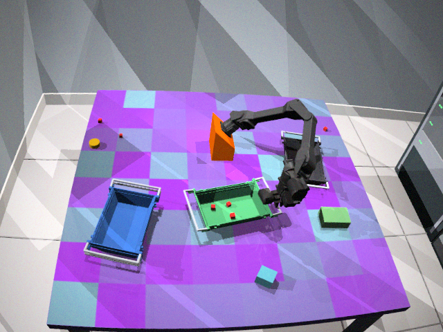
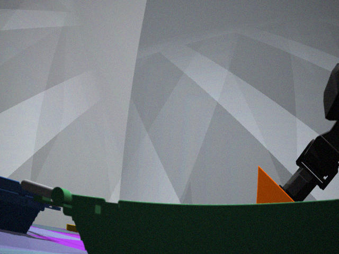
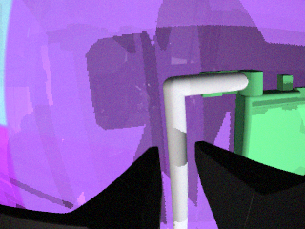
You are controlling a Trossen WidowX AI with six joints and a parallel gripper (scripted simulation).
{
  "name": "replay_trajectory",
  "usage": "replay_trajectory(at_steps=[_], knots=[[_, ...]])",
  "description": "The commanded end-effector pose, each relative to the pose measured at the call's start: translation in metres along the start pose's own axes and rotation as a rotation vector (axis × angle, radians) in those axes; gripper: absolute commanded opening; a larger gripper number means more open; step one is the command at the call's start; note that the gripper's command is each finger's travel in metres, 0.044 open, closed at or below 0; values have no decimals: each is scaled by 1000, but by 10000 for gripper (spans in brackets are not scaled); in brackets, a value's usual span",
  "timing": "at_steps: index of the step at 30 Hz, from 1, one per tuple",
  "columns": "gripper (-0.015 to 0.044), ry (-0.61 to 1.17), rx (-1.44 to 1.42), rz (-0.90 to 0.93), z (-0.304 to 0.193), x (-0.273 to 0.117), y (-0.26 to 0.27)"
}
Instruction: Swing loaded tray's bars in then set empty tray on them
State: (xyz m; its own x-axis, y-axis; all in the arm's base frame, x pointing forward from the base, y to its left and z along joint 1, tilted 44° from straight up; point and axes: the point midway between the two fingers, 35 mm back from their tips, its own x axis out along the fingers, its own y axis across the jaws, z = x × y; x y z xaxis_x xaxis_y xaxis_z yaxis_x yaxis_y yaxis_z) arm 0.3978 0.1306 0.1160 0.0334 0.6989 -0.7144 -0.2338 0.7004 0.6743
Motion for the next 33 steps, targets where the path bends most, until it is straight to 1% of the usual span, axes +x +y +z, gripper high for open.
replay_trajectory(at_steps=[1,9,15,21,33], knots=[[85,10,9,7,-3,21,0],[85,10,9,7,-3,23,-1],[85,10,9,5,-3,2,-13],[85,10,9,5,-3,-8,-27],[85,10,9,4,-4,-5,-59]])
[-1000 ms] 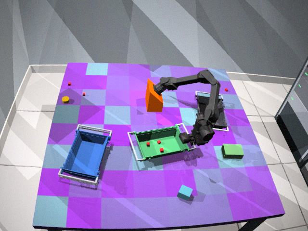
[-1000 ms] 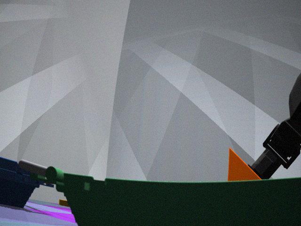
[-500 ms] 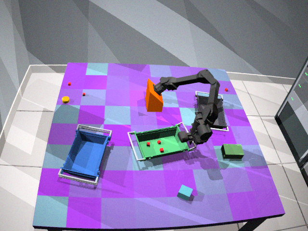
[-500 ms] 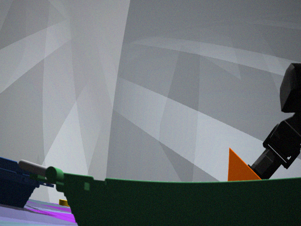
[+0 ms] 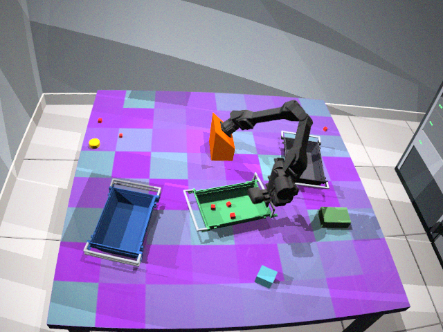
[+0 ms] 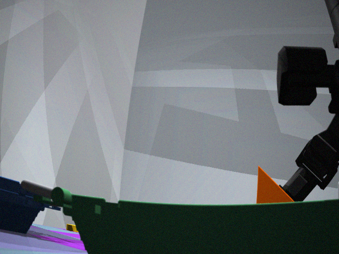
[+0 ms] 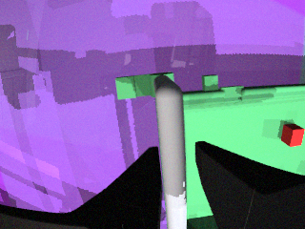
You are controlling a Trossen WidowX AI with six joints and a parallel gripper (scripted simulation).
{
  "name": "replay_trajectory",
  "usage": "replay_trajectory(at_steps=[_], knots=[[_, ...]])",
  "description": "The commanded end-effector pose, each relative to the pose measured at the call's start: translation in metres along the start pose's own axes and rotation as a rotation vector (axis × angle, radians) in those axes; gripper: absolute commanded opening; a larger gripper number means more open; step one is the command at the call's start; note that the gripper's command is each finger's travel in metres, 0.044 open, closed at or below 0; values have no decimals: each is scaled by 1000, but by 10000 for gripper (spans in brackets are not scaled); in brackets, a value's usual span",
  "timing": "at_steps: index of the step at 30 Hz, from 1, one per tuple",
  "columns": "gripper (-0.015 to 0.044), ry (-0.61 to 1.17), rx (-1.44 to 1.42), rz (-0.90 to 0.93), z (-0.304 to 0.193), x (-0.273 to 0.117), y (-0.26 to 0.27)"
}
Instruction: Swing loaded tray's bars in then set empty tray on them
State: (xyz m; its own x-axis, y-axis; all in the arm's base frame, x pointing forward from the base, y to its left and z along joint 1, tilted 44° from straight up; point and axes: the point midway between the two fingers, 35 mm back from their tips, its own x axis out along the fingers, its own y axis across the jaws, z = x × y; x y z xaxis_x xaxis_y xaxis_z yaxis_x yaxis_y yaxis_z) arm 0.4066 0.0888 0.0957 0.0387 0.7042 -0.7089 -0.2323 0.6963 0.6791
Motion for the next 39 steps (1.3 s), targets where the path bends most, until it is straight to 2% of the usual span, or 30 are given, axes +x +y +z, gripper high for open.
replay_trajectory(at_steps=[1,8,18,20,39], knots=[[85,17,7,-3,-3,12,-18],[85,17,7,-3,-3,24,-31],[85,18,7,-4,-1,-20,-26],[85,18,16,-8,-1,-11,-30],[85,18,16,-8,-1,-11,-30]])
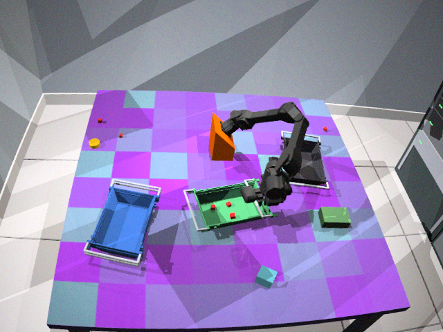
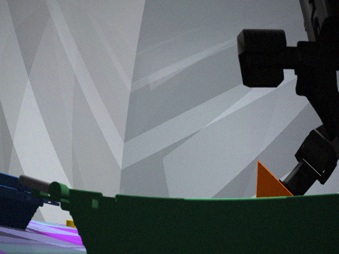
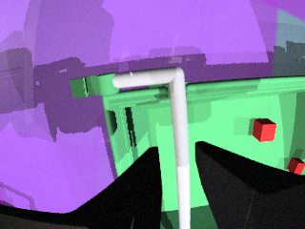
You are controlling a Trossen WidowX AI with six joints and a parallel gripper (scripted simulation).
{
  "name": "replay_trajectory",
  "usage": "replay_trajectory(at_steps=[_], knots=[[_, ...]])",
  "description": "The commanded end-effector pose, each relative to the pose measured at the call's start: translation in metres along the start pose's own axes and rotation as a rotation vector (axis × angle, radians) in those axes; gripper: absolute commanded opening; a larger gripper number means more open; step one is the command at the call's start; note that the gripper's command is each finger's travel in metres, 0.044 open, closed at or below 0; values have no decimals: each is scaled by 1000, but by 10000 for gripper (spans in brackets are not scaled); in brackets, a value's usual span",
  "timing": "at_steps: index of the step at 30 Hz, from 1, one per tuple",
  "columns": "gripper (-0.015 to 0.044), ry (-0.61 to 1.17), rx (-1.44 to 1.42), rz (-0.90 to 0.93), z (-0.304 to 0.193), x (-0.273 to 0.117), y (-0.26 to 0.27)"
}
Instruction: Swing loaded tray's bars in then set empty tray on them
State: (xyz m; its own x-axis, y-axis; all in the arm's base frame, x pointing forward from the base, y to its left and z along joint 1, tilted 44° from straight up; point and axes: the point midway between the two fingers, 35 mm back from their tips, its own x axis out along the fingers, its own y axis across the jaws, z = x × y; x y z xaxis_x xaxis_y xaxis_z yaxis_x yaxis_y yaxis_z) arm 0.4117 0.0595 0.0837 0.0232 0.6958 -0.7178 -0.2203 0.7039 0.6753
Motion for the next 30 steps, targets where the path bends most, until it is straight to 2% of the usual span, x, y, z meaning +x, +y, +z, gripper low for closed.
replay_trajectory(at_steps=[1,9,17,18,25,30], knots=[[85,1,4,0,0,1,0],[85,0,4,-1,1,-5,-1],[85,-1,9,-1,-1,-82,-1],[85,0,7,2,2,-52,-3],[85,-4,20,-17,-2,-39,-111],[85,-3,15,-19,-25,-26,-192]])
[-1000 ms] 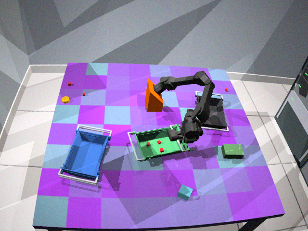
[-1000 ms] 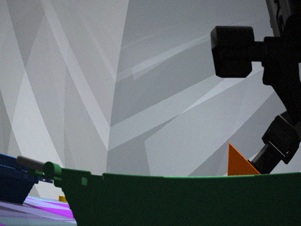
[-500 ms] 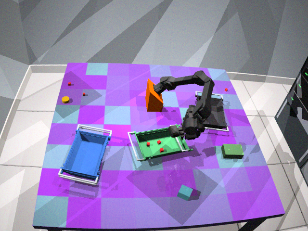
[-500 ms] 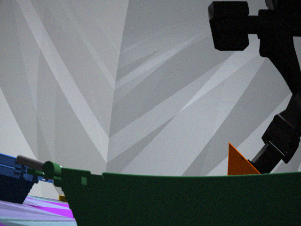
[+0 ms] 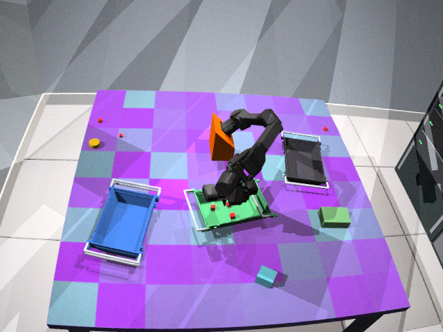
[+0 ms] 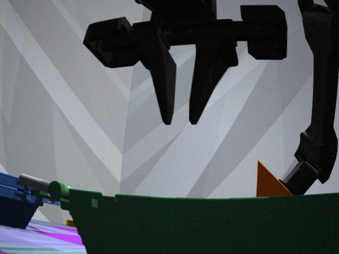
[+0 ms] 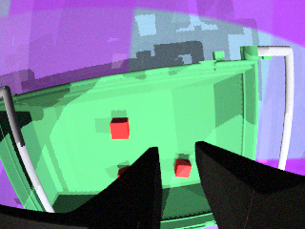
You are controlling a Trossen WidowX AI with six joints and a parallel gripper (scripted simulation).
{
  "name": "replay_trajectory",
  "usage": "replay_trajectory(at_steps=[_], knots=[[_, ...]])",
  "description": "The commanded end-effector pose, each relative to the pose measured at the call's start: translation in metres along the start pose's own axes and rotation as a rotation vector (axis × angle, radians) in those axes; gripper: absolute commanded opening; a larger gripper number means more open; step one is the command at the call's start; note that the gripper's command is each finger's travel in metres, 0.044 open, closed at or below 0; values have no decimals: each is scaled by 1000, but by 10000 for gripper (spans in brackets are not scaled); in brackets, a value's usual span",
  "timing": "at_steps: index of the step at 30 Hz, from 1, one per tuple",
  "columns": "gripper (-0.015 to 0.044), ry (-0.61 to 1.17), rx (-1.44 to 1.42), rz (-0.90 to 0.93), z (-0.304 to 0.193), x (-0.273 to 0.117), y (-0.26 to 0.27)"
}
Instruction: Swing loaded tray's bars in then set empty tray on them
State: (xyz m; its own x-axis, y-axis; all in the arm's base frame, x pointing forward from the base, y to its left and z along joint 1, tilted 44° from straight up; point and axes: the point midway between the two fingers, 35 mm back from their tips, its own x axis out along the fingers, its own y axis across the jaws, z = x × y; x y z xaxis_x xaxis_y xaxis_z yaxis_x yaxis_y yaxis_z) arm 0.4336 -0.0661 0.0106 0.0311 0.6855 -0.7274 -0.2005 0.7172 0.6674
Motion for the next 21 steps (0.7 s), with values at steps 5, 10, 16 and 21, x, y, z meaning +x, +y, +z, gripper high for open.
replay_trajectory(at_steps=[5,10,16,21], knots=[[85,5,-25,6,-47,24,-115],[85,6,-26,7,-49,25,-118],[85,6,-26,7,-49,29,-119],[85,5,-27,7,-48,47,-119]])
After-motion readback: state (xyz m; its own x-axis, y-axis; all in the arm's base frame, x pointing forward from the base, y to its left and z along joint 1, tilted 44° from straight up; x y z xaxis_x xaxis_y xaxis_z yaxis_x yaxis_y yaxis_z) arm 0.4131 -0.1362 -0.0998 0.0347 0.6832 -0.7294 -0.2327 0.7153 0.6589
